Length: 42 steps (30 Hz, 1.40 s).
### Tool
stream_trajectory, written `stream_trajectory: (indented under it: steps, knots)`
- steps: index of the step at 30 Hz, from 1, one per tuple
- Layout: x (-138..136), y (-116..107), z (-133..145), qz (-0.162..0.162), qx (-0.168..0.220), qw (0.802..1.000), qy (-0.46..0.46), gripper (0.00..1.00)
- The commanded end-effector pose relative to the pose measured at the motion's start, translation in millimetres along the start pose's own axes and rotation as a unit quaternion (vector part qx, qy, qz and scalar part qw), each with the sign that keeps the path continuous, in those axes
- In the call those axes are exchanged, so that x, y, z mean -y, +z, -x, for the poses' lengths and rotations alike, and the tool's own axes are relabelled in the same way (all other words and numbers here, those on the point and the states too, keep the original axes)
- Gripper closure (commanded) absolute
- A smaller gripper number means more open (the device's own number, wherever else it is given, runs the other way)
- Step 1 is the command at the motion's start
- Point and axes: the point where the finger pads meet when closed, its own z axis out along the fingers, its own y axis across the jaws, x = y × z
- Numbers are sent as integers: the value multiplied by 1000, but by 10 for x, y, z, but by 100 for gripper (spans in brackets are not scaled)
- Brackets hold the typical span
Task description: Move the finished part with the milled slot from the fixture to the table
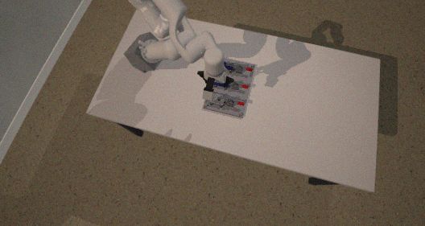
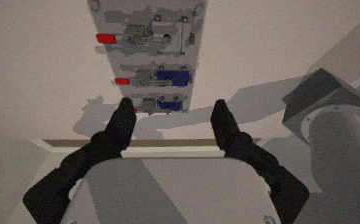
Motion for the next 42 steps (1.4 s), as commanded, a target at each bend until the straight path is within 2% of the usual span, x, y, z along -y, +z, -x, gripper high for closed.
stream_trajectory:
  steps: [1,8,42]
  knots:
    - [9,-11,-1,-1,-1,1000,0,0]
    - [-95,59,-115,-11,-43,999,9,0]
    - [-97,60,-117,-12,-44,999,9,0]
